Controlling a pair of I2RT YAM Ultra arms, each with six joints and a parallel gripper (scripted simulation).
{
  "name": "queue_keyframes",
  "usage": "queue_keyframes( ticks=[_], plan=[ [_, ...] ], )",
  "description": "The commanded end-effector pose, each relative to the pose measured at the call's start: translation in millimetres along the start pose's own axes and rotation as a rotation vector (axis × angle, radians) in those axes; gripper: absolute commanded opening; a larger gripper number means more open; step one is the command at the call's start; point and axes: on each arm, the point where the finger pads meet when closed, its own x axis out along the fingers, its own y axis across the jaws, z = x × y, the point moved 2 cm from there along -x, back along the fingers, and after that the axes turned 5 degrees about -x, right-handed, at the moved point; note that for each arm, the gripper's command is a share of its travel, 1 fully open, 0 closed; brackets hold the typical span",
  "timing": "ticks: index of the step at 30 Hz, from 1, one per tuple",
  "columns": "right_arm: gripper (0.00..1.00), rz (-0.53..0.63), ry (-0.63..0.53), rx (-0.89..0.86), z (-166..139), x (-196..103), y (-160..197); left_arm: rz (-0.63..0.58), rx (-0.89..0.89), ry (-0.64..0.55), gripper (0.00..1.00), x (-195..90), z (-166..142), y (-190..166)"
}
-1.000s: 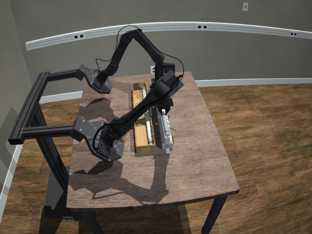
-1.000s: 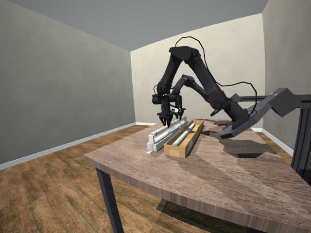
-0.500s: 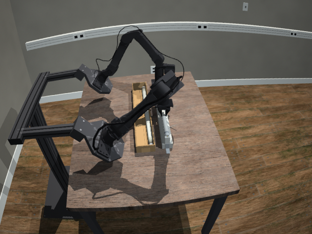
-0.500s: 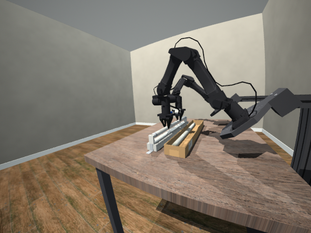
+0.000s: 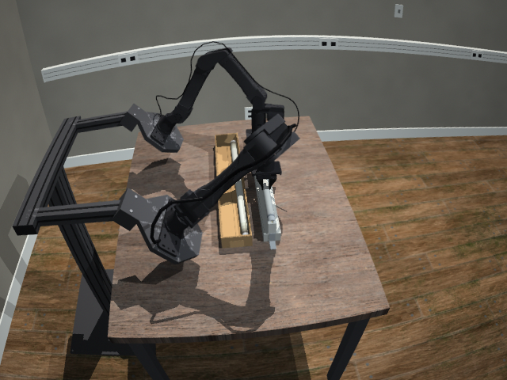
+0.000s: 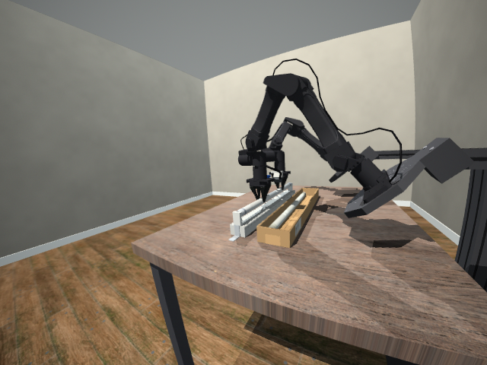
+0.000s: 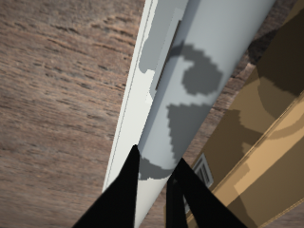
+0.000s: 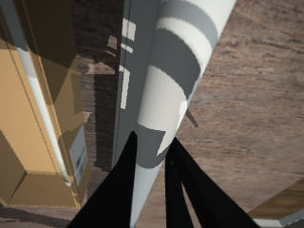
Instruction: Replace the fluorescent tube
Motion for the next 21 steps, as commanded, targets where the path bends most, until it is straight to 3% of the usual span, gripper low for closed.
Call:
queue_keyframes(
  ticks=[1,4,7,9,12,15,17,19,21],
  plan=[
    [0.11,0.004,-0.023,-0.004,5.2,1.8,3.4,0.018,0.009,-0.022,0.11,-4.4,4.0,6.5],
    [0.11,-0.009,-0.041,-0.001,7.3,-7.1,1.0,0.023,0.008,-0.023,0.11,-11.3,3.0,6.9],
    [0.11,-0.009,-0.038,0.001,9.8,-1.9,-1.7,-0.018,0.014,-0.009,0.11,8.3,1.9,-4.4],
    [0.11,-0.023,-0.050,0.018,10.3,-6.4,-9.3,0.008,0.009,-0.016,0.11,-0.6,2.1,2.6],
    [0.11,0.009,-0.016,-0.008,5.4,8.6,4.9,-0.011,0.016,-0.013,0.11,7.7,3.3,-3.3],
    [0.11,-0.012,-0.043,0.000,10.4,-1.1,-1.6,-0.005,0.012,-0.011,0.11,5.2,2.4,1.7],
    [0.11,0.020,-0.004,-0.016,2.5,14.8,9.8,-0.002,0.014,-0.015,0.11,7.2,3.2,-0.9],
    [0.11,-0.021,-0.051,0.011,8.2,-6.6,-7.0,0.017,0.009,-0.019,0.11,-4.5,1.7,3.7],
    [0.11,-0.021,-0.051,0.011,8.2,-6.6,-7.0,0.017,0.009,-0.019,0.11,-4.5,1.7,3.7]
  ],
)
